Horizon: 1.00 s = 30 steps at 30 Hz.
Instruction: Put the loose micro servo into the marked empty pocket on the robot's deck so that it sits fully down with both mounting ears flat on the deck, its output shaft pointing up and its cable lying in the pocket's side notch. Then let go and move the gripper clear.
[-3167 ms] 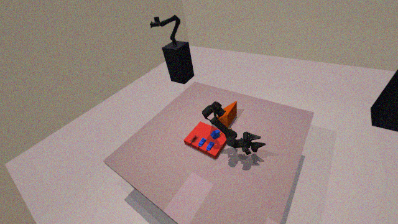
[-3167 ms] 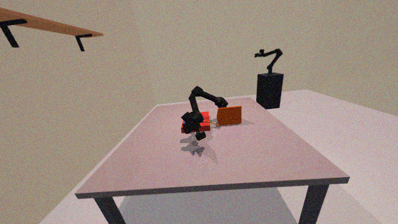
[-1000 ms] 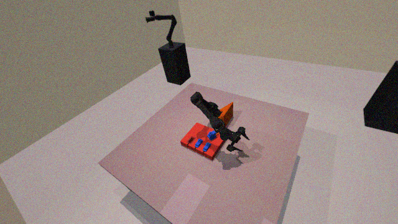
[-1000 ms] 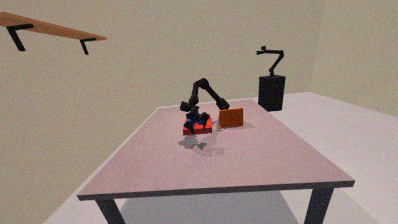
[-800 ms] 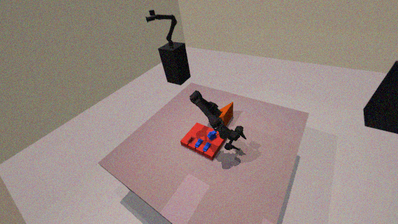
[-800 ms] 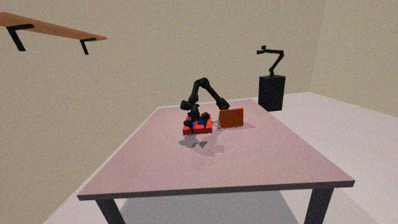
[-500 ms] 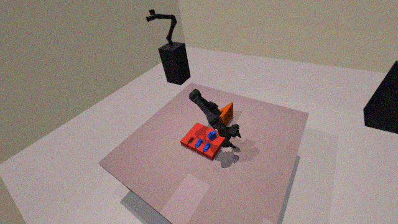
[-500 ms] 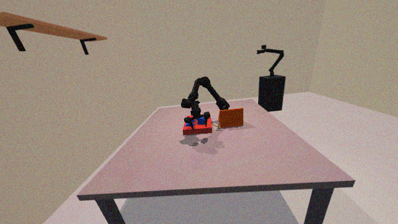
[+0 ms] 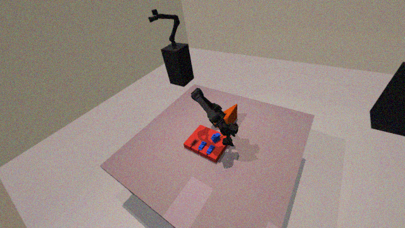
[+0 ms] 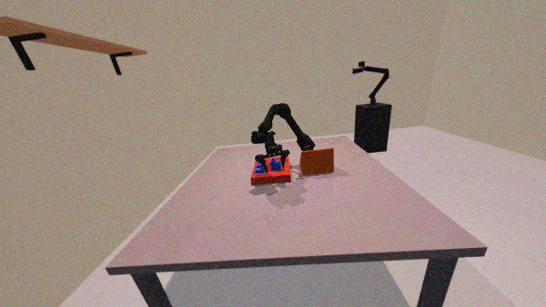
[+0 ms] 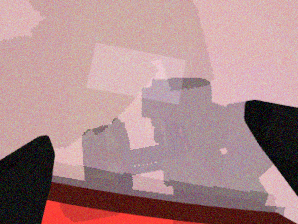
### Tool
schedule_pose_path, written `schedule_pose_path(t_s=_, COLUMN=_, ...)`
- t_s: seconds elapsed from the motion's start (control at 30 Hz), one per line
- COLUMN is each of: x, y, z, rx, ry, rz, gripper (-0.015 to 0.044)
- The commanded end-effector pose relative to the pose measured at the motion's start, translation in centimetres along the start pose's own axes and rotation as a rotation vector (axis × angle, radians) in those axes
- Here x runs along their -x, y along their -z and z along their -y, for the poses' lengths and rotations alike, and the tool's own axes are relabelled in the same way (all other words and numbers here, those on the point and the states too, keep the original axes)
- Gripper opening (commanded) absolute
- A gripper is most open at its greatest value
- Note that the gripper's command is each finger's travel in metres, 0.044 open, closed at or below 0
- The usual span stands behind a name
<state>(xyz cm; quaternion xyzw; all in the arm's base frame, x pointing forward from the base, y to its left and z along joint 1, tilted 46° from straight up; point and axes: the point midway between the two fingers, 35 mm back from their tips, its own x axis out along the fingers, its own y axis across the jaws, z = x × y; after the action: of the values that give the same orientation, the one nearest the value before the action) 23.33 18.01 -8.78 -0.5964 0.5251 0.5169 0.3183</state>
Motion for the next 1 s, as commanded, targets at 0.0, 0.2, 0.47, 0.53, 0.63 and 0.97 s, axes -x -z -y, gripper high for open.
schedule_pose_path(t_s=0.0, x=1.1, y=1.5, z=-0.9, rx=0.124, ry=-0.017, rz=-0.074, gripper=0.0440)
schedule_pose_path(t_s=0.2, x=2.7, y=3.4, z=-2.0, rx=0.293, ry=-0.055, rz=-0.171, gripper=0.0440)
schedule_pose_path(t_s=0.47, x=4.9, y=5.9, z=-3.6, rx=0.524, ry=-0.125, rz=-0.291, gripper=0.0440)
schedule_pose_path(t_s=0.53, x=5.5, y=6.5, z=-4.0, rx=0.582, ry=-0.146, rz=-0.320, gripper=0.0440)
schedule_pose_path(t_s=0.63, x=6.4, y=7.4, z=-4.5, rx=0.670, ry=-0.179, rz=-0.362, gripper=0.0440)
schedule_pose_path(t_s=0.97, x=8.2, y=9.1, z=-5.5, rx=0.832, ry=-0.249, rz=-0.435, gripper=0.0440)
